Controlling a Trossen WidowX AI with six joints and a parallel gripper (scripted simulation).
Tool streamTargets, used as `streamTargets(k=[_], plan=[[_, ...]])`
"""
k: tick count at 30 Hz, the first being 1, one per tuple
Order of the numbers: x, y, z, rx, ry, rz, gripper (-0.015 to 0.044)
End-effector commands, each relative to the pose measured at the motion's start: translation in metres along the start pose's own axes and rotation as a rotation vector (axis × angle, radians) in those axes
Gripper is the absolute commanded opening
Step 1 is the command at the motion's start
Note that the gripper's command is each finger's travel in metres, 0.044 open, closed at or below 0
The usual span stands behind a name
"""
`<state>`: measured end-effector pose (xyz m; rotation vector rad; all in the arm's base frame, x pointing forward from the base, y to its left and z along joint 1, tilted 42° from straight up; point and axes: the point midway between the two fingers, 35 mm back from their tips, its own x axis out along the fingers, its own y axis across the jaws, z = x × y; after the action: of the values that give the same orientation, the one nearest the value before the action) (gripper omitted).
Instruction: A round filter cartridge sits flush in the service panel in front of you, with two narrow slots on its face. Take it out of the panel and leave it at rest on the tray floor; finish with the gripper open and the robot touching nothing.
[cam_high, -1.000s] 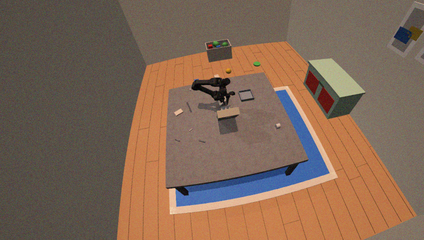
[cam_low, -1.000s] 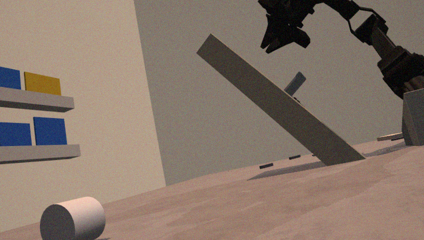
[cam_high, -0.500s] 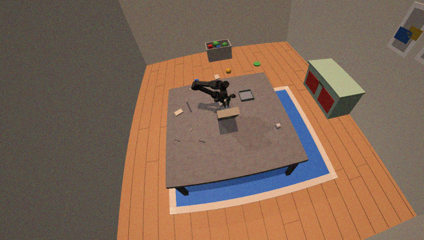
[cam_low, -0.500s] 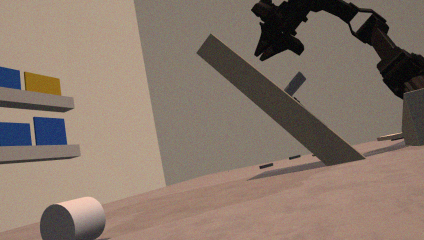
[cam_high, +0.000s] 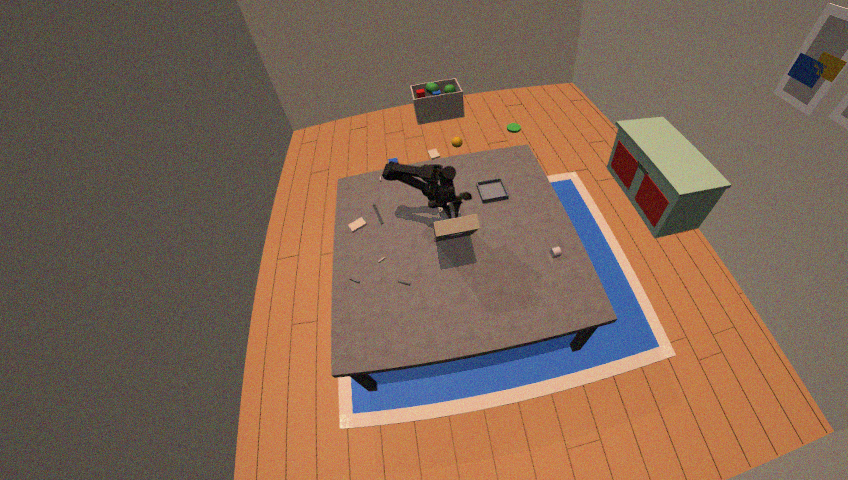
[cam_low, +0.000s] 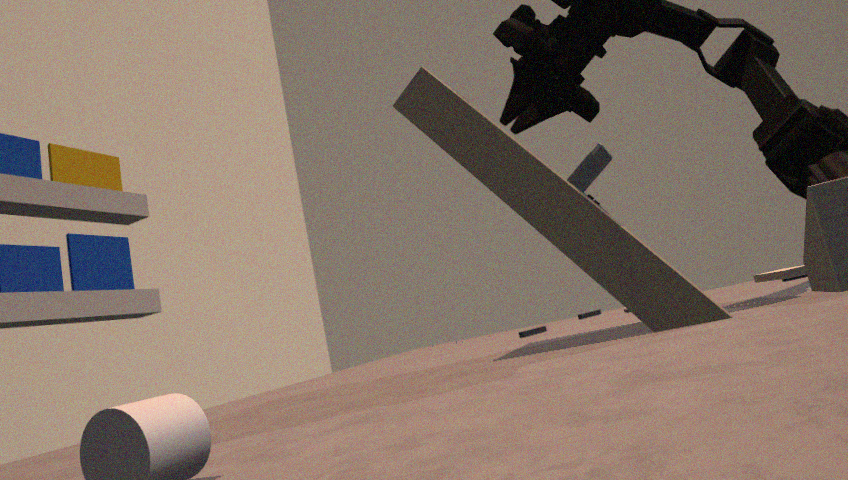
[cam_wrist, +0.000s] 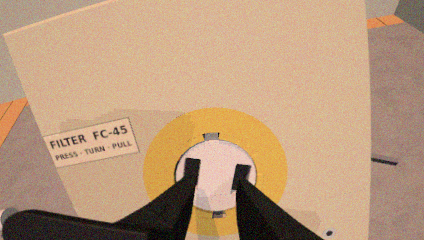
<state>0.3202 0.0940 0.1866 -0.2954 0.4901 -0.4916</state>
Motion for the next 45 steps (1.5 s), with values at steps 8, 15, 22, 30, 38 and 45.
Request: streamTargets(k=[8,15,22,30,38,45], plan=[[0.001,0.001,0.0,-0.004,0.001,0.004,0.0108],[0.001,0.001,0.0,-0.004,0.001,0.004,0.0108],[0.004,0.001,0.0,-0.004,0.0,0.004,0.0108],[0.008,0.001,0.0,-0.004,0.0,0.004,0.0108],[0.012,0.001,0.0,-0.004,0.0,0.004,0.0108],[0.015,0.001,0.0,-0.004,0.0,0.004,0.0108]])
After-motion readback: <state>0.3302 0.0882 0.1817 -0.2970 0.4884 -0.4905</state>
